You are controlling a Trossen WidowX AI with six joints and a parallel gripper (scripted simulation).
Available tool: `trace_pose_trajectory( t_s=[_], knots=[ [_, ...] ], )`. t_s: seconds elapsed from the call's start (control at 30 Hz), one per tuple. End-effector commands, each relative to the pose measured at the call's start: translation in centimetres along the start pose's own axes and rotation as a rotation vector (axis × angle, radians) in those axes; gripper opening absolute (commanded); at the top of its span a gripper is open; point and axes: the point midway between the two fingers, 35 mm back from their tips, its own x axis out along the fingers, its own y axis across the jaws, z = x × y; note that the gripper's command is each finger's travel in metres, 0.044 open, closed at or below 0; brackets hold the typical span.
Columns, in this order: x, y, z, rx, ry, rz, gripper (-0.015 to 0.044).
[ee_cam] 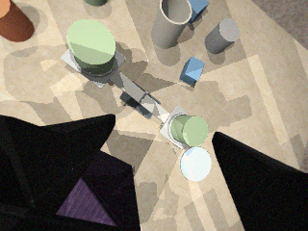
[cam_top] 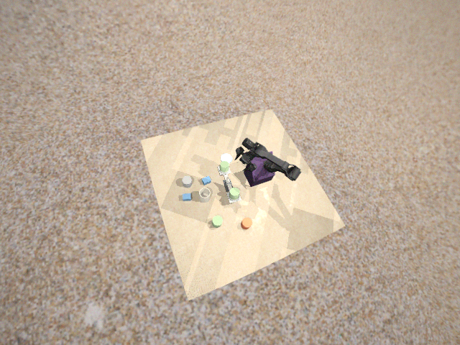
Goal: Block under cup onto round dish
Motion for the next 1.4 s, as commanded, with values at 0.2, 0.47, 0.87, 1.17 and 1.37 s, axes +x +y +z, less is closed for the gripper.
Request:
trace_pose_trajectory(
  t_s=[0.2,0.47,0.87,1.17,1.37],
  knots=[
    [2.4,-2.7,0.1,-0.269,0.111,0.084,0.044],
    [5.1,-5.0,-0.4,-0.504,0.186,0.178,0.044],
    [10.2,-8.1,-2.3,-0.856,0.268,0.36,0.044],
    [13.2,-9.4,-4.0,-1.043,0.292,0.477,0.044],
    [14.5,-9.1,-4.7,-1.043,0.291,0.477,0.044]
  ],
)
